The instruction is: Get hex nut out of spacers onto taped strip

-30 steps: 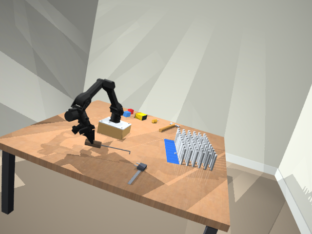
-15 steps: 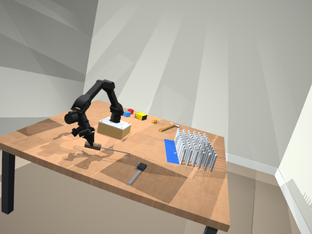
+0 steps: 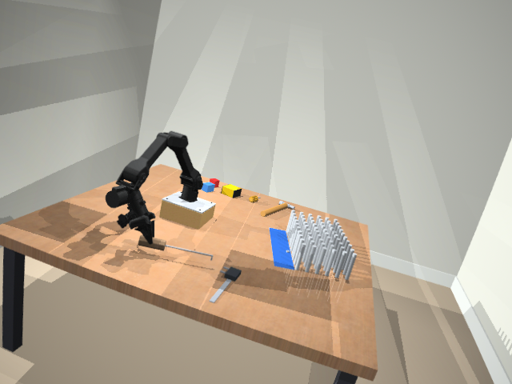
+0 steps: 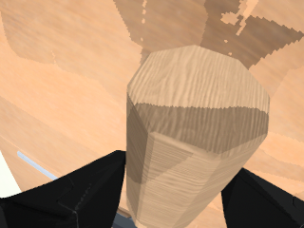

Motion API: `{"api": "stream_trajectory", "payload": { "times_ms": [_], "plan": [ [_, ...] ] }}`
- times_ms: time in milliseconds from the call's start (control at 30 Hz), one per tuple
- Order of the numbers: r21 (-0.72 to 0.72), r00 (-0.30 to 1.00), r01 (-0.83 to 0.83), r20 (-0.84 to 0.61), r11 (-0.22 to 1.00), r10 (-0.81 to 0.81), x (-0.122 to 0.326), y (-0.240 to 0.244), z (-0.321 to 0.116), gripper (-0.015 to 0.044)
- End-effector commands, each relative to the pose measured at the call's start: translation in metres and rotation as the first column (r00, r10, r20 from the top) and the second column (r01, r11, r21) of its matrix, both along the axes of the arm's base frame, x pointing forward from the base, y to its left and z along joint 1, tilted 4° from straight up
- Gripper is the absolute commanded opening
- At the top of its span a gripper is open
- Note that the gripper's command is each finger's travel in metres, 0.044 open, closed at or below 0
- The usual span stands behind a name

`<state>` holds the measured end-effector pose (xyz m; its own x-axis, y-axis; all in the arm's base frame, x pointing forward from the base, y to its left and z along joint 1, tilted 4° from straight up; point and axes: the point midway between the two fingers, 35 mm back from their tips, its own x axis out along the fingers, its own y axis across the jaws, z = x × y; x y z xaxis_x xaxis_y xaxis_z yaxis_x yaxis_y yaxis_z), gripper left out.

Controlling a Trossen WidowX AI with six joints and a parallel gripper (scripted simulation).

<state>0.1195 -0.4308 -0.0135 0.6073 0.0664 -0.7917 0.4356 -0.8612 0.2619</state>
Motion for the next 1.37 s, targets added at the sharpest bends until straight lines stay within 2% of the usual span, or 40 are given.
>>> {"api": "stream_trajectory", "payload": {
  "times_ms": [0,733,1267,1333],
  "plan": [
    [0.005,1.0,0.004,0.007,1.0,-0.004,0.001,0.002,-0.005,0.0],
    [0.006,1.0,0.004,0.007,1.0,-0.004,0.001,0.007,-0.025,0.0],
    [0.0,1.0,-0.001,0.0,1.0,0.001,0.0,0.005,-0.022,0.042],
    [0.0,1.0,-0.001,0.0,1.0,0.001,0.0,0.005,-0.022,0.044]
  ]
}}
